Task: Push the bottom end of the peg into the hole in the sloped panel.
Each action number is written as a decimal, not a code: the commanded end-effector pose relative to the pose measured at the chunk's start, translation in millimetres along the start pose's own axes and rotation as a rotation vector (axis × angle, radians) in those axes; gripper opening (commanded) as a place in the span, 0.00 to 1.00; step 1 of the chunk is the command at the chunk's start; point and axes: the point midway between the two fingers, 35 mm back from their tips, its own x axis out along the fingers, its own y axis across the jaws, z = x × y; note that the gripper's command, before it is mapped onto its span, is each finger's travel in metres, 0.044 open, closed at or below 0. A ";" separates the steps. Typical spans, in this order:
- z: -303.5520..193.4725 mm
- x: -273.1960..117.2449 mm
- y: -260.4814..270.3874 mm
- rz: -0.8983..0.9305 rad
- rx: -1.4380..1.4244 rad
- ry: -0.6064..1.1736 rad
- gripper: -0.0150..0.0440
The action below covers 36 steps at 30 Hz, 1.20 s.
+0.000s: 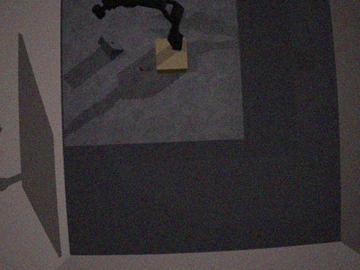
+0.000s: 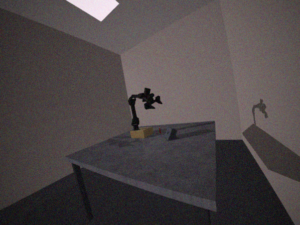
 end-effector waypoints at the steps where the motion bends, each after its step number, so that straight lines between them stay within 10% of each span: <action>1: -19.2 6.1 9.8 0.007 -0.037 0.058 1.00; 36: -231.9 -2.7 79.8 0.092 -0.472 0.655 1.00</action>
